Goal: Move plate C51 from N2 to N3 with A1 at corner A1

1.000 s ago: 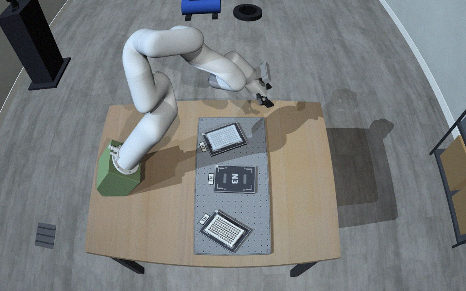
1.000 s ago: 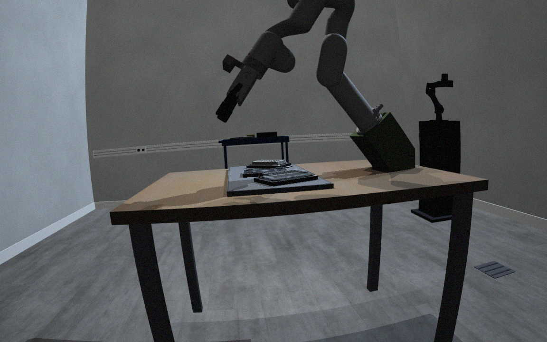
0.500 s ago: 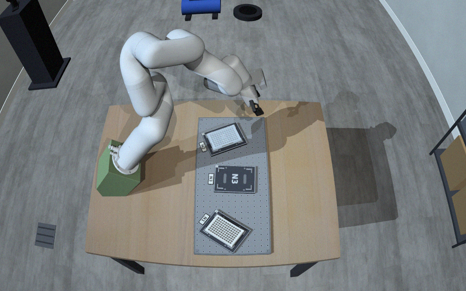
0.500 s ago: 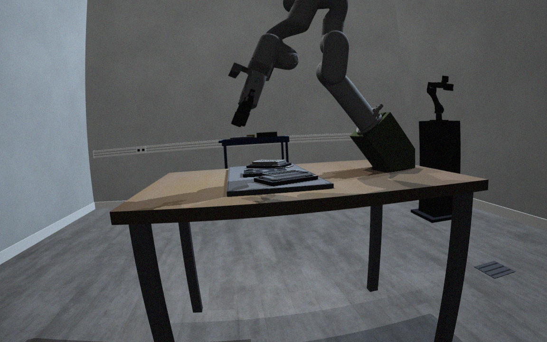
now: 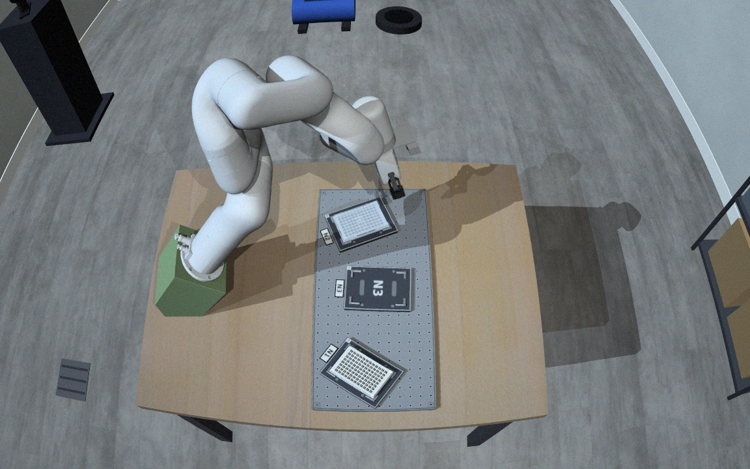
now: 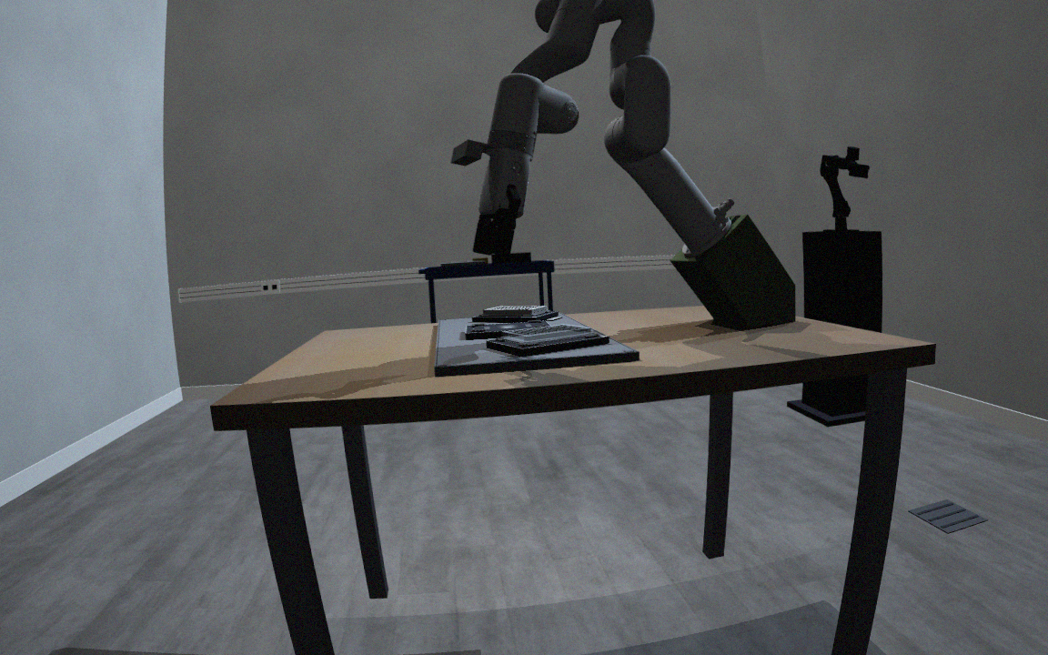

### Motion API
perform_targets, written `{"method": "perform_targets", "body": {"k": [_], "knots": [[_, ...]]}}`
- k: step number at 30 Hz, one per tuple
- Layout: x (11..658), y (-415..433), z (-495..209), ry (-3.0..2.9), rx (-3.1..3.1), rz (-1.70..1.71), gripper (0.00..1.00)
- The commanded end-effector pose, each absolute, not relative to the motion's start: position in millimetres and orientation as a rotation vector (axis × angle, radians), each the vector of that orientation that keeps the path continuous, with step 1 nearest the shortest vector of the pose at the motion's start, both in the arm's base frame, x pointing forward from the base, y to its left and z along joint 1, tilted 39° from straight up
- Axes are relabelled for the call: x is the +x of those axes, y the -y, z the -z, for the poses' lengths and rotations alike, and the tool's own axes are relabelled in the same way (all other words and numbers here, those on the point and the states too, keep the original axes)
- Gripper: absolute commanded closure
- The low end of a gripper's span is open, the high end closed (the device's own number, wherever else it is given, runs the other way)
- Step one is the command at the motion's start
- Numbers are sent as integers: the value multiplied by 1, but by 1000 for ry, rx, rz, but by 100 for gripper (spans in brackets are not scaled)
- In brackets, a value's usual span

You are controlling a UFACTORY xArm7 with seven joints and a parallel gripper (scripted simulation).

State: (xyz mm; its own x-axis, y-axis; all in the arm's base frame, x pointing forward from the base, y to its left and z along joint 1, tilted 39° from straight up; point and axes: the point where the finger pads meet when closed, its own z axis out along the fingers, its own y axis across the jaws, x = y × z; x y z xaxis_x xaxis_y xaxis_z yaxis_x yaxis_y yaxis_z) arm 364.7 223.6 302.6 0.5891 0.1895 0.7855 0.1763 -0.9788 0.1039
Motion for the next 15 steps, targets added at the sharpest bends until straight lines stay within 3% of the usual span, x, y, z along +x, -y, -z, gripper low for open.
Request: {"method": "perform_targets", "body": {"k": [1,15], "knots": [[355,-218,-286,-363,2802,-1320,0],[330,-207,-243,-558,2839,-1054,0]]}}
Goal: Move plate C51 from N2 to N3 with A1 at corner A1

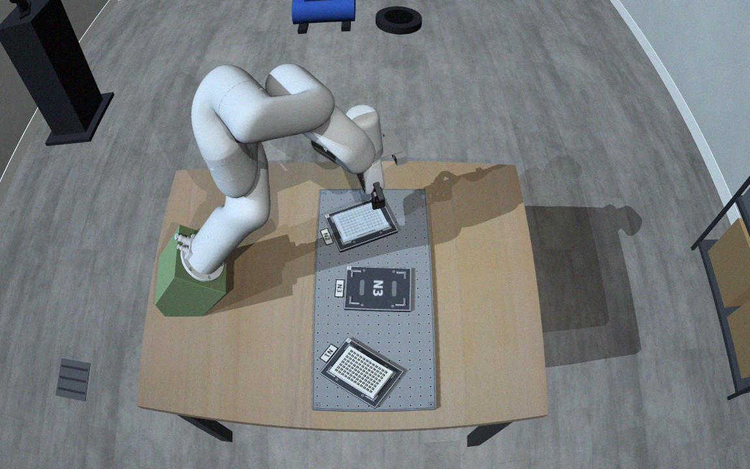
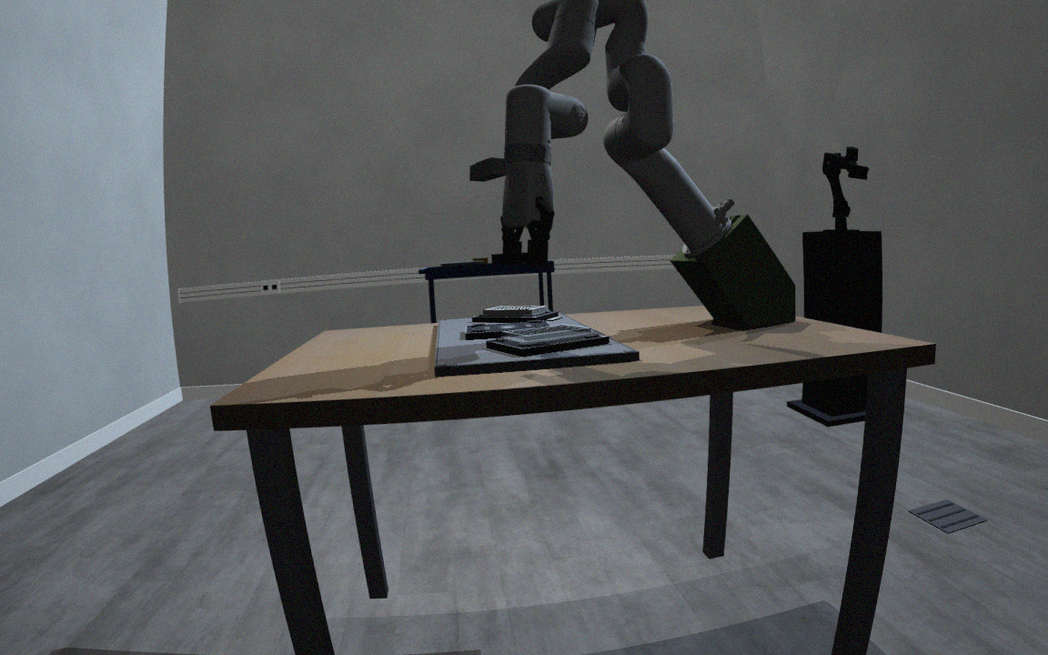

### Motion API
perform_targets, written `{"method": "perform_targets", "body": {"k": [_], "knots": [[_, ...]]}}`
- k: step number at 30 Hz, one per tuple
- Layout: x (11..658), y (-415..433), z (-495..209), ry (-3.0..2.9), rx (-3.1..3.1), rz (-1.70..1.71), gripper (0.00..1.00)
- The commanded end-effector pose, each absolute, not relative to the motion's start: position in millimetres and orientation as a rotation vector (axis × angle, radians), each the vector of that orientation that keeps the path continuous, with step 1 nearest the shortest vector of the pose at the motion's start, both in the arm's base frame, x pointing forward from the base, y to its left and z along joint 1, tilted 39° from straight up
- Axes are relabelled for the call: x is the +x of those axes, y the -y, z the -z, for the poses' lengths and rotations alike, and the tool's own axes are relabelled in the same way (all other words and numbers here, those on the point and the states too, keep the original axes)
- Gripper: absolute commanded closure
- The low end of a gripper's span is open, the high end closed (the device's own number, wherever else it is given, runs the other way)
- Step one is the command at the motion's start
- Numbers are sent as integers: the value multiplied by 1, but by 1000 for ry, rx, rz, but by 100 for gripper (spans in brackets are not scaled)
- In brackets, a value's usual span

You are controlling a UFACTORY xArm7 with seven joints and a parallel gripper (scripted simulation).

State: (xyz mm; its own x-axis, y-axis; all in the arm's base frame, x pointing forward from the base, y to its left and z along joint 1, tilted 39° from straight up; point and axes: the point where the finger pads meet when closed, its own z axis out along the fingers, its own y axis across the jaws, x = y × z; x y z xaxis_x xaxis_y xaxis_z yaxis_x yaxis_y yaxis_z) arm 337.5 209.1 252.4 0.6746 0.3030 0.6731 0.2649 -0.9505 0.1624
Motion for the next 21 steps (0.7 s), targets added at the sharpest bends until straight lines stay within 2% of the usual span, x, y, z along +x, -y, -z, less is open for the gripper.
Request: {"method": "perform_targets", "body": {"k": [1,21], "knots": [[328,-206,-239,-579,2841,-1025,0],[322,-203,-221,-579,2841,-1025,0]]}}
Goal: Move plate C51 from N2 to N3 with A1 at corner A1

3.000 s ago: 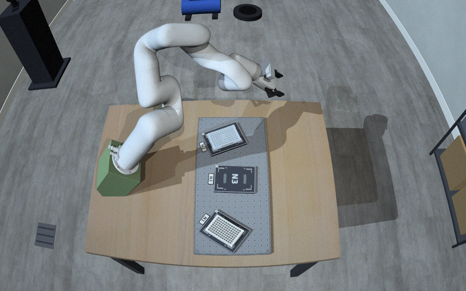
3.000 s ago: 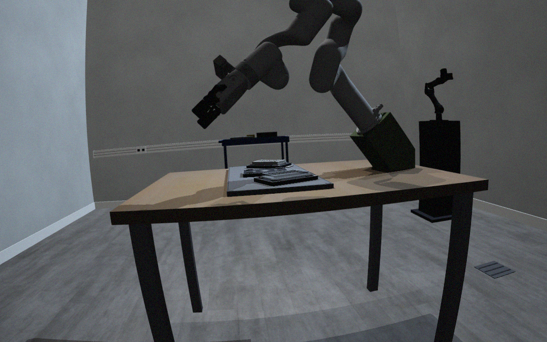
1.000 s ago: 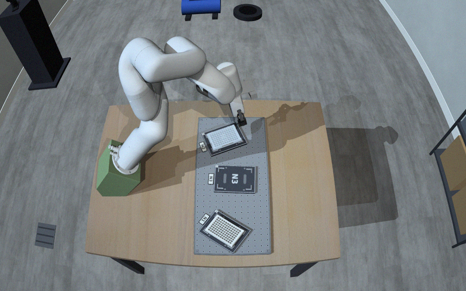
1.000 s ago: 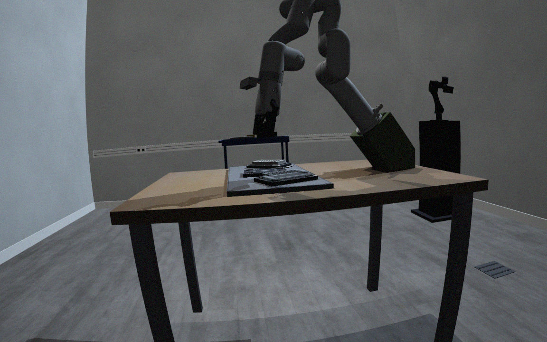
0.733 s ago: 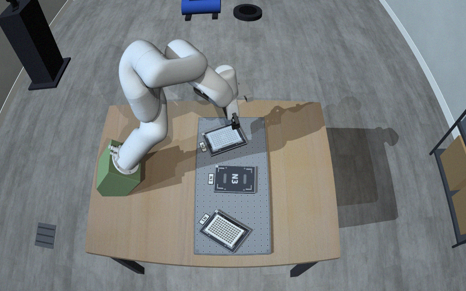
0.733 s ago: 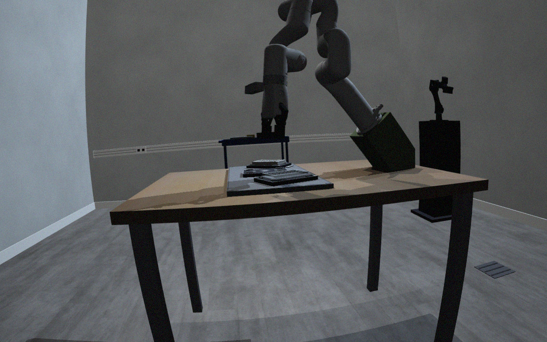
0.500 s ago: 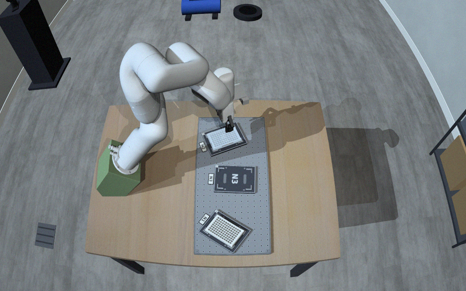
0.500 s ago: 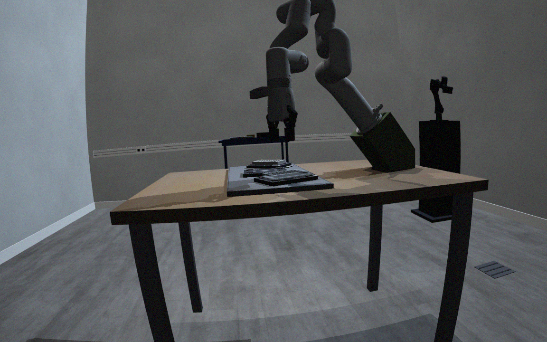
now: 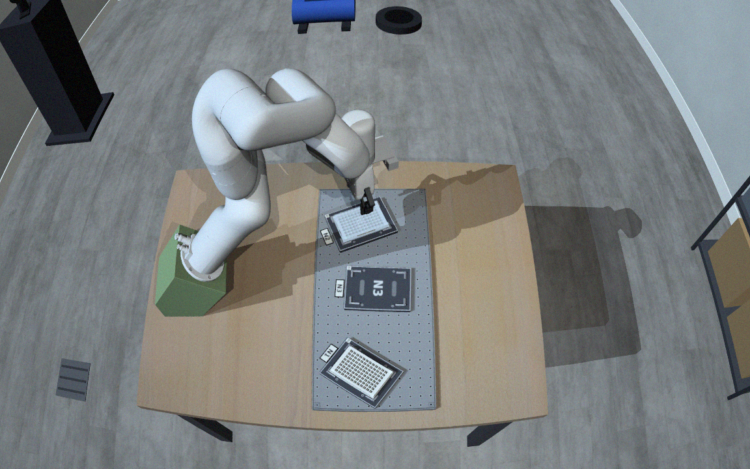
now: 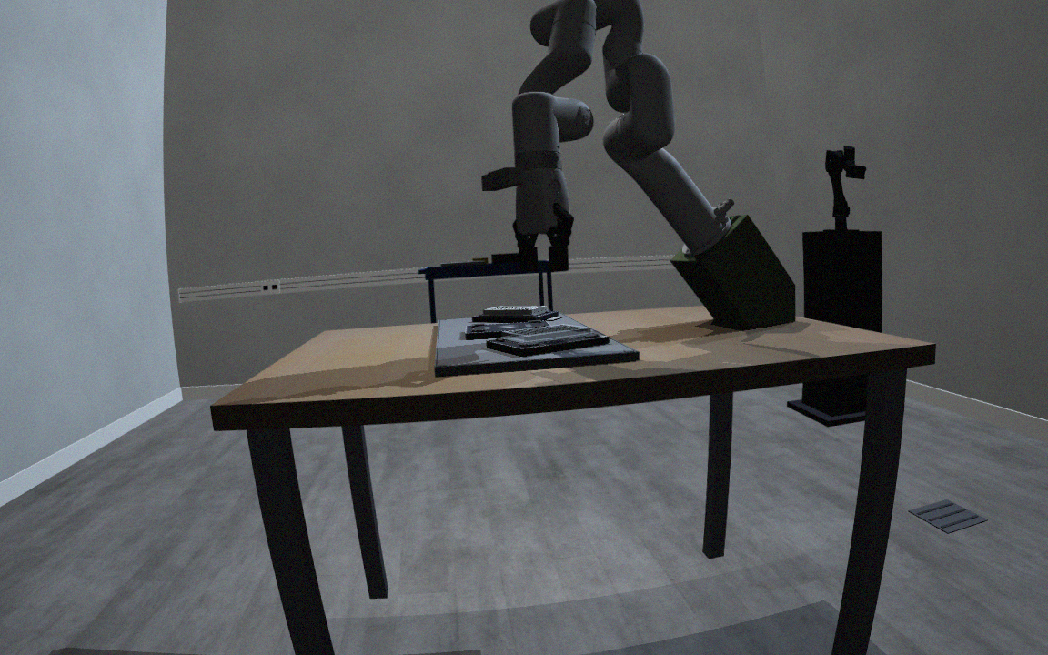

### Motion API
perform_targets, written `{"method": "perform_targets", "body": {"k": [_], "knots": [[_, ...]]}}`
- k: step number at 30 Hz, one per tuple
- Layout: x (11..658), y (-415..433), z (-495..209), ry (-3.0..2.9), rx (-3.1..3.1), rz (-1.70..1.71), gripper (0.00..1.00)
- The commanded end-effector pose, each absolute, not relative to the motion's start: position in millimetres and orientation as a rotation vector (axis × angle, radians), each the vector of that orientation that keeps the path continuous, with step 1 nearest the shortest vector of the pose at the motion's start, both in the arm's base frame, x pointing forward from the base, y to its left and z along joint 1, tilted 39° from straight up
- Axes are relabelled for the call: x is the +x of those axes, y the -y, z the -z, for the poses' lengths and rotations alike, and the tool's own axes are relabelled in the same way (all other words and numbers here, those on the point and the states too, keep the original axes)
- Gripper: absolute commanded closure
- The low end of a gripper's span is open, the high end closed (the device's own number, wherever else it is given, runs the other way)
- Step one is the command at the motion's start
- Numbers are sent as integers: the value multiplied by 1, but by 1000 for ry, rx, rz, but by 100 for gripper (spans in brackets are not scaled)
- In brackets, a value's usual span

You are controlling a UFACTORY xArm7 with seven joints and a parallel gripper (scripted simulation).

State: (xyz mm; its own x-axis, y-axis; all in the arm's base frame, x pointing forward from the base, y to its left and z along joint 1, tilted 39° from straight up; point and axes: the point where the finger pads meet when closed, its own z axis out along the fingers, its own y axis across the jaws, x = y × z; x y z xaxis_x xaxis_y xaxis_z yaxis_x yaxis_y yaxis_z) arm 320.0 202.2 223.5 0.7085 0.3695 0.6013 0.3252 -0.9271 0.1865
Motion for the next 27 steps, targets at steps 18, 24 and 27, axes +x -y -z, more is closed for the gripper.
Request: {"method": "perform_targets", "body": {"k": [18,24,27], "knots": [[338,-204,-202,-579,2841,-1025,0],[343,-205,-195,-579,2841,-1025,0],[347,-205,-191,-579,2841,-1024,0]]}}
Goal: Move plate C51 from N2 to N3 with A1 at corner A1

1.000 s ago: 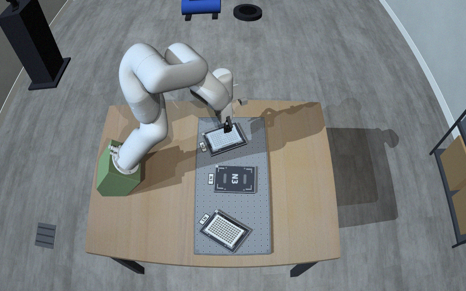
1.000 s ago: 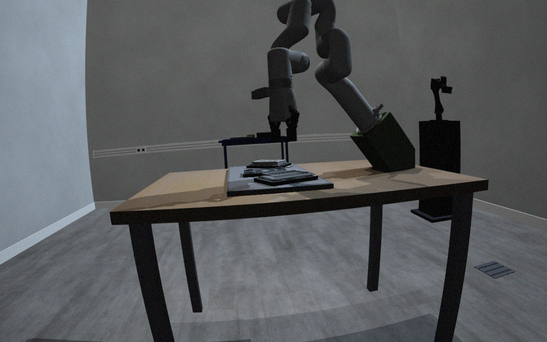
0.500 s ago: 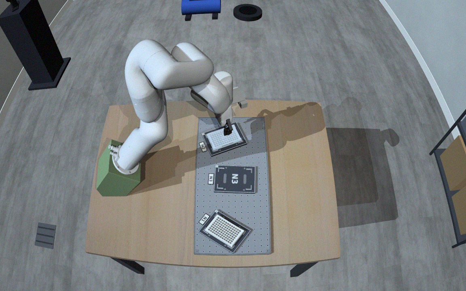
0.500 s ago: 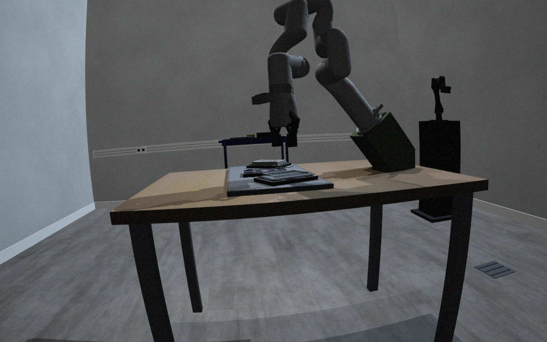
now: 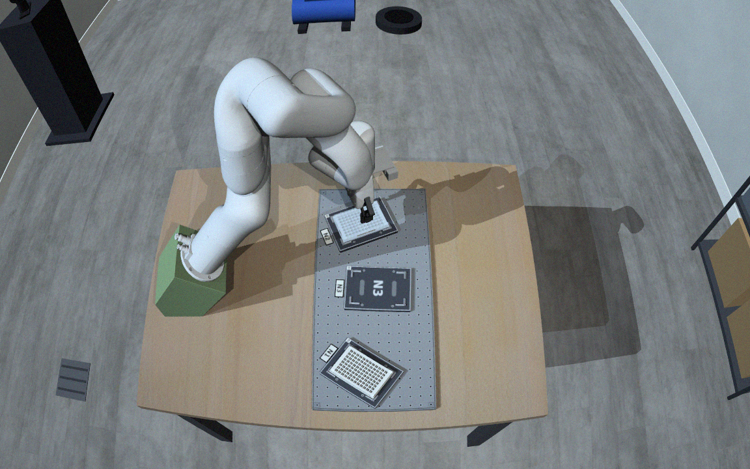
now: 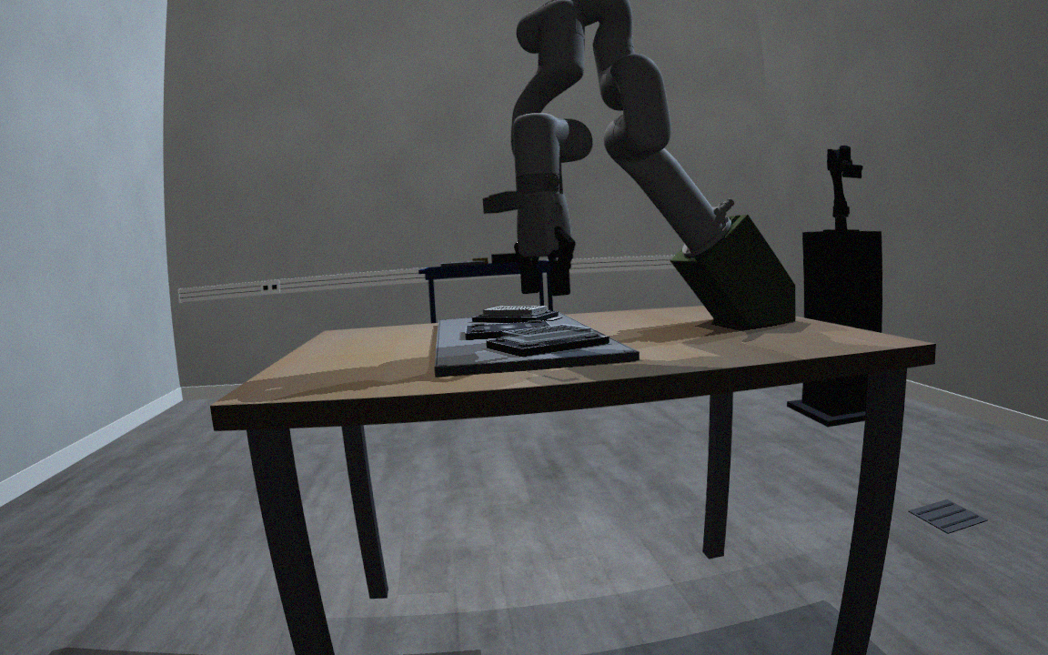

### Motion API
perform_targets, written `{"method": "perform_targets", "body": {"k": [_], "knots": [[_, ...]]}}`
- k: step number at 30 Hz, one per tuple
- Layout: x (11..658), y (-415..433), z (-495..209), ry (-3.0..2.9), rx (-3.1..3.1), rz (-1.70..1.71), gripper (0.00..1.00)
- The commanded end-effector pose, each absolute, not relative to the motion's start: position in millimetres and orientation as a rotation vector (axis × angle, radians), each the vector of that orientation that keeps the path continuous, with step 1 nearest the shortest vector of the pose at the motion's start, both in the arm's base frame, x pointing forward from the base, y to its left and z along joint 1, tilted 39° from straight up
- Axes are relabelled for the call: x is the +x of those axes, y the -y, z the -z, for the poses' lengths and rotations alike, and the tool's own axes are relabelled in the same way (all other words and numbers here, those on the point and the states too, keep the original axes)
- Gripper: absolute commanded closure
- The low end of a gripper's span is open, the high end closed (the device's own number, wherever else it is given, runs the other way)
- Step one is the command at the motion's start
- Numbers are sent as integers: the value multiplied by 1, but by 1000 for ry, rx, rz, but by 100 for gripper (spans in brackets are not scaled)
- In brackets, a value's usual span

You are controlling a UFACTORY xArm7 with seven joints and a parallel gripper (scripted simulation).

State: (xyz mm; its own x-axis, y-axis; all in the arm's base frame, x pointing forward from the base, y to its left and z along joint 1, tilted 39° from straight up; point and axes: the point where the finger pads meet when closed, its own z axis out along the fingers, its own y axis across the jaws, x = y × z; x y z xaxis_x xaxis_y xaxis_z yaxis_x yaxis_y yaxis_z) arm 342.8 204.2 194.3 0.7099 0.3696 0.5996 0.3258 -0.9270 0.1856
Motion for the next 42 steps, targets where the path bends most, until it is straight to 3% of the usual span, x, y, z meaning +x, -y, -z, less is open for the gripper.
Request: {"method": "perform_targets", "body": {"k": [1,42], "knots": [[348,-205,-190,-579,2841,-1024,0],[371,-208,-160,-579,2841,-1024,0]]}}
